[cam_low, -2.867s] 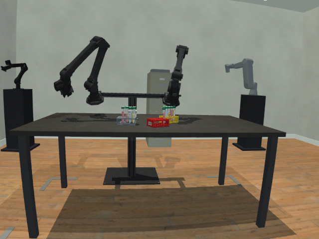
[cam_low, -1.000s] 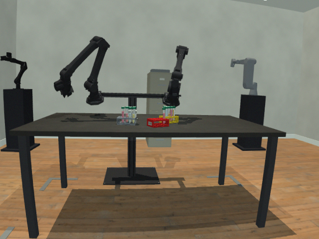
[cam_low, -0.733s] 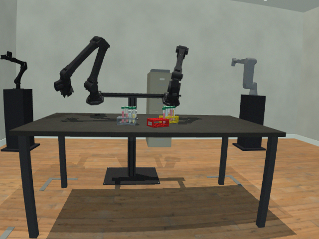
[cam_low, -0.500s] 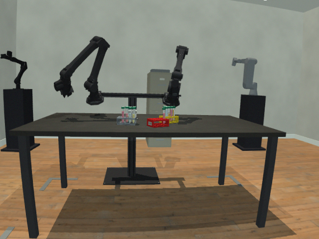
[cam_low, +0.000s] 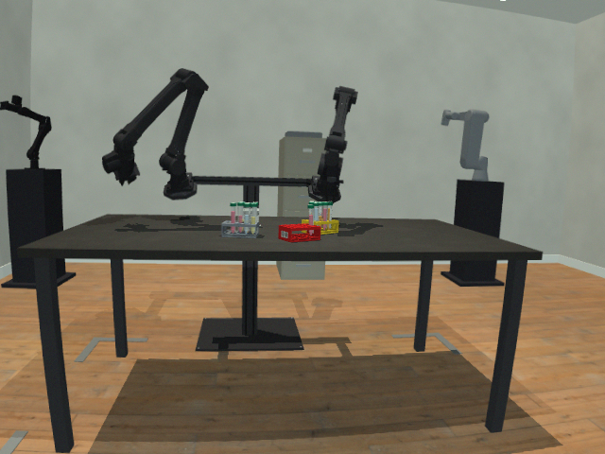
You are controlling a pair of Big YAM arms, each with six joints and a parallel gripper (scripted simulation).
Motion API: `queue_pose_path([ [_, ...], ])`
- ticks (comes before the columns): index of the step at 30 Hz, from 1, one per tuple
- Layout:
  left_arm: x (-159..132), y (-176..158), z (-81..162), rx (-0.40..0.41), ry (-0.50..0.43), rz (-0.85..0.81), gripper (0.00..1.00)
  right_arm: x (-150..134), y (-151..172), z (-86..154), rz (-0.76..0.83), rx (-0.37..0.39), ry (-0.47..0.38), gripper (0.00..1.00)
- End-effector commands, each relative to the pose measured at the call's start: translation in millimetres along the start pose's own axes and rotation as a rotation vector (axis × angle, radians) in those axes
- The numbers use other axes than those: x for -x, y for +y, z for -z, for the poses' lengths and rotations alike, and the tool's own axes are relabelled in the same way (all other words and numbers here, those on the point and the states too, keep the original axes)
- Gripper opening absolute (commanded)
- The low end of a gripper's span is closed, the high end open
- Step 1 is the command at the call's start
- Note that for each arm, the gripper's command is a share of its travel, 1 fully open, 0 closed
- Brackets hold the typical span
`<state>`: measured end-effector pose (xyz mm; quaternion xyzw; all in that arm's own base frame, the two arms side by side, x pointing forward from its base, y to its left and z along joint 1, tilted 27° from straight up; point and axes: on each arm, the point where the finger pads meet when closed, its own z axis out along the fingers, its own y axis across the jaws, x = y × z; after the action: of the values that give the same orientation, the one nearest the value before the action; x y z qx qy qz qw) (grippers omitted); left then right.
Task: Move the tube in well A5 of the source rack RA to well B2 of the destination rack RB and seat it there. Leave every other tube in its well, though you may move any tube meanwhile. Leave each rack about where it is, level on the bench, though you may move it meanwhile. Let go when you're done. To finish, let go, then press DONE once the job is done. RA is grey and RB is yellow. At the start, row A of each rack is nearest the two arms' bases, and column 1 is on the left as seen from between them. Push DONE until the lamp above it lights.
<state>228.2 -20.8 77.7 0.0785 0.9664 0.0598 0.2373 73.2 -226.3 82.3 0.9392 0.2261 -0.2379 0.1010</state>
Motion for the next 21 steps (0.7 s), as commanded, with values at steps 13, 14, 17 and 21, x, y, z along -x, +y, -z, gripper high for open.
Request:
queue_pose_path([
  [13, -14.1, -4.1, -4.9, -0.006, 0.033, -0.012, 0.24, 2.0, 7.1, 5.4, -0.010, 0.015, 0.003, 0.30],
  [14, -14.1, -4.2, -4.9, -0.006, 0.033, -0.012, 0.24, 2.0, 7.1, 5.4, -0.010, 0.015, 0.003, 0.30],
  [17, -14.4, -4.2, -5.2, -0.006, 0.036, -0.012, 0.24, 2.0, 7.1, 5.4, -0.010, 0.015, 0.003, 0.30],
  [21, -14.4, -4.2, -5.2, -0.006, 0.036, -0.012, 0.24, 2.0, 7.1, 5.4, -0.010, 0.015, 0.003, 0.30],
])
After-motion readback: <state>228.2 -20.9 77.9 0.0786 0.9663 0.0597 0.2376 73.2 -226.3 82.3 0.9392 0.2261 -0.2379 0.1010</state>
